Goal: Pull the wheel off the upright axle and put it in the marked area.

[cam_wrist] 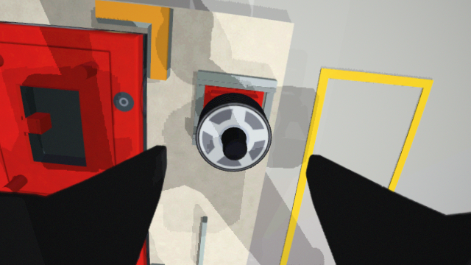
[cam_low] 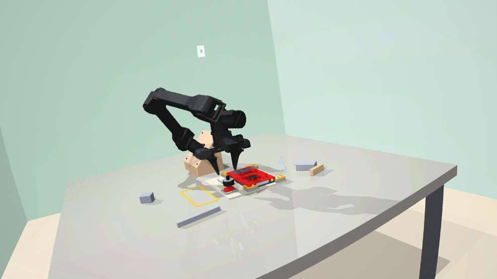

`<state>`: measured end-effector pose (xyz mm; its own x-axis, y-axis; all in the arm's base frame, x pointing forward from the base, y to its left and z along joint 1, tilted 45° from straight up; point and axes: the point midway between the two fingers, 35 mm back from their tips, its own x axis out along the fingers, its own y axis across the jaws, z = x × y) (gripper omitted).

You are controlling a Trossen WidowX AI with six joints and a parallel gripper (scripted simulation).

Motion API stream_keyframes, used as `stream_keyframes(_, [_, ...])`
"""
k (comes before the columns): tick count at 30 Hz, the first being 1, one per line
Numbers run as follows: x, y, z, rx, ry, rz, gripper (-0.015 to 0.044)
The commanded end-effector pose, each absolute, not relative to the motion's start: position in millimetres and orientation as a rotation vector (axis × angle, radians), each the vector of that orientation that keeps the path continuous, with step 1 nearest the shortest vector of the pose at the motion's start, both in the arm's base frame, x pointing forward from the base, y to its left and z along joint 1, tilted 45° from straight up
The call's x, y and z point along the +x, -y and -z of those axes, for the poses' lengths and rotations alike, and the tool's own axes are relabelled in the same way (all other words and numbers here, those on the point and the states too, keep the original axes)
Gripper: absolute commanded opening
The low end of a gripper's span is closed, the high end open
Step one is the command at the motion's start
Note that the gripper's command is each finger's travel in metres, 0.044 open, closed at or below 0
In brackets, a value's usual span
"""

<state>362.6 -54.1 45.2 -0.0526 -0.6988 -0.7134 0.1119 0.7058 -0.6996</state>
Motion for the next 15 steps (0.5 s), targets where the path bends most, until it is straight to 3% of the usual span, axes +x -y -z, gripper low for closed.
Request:
stream_keyframes(1, [360,66,-32,-0.518,-1.494,0.708,0.0300])
stream_keyframes(9, [358,82,-16,-0.520,-1.493,0.711,0.0300])
stream_keyframes(12, [358,81,-18,-0.510,-1.495,0.714,0.0221])
stream_keyframes(15, [358,81,-18,-0.510,-1.495,0.714,0.0201])
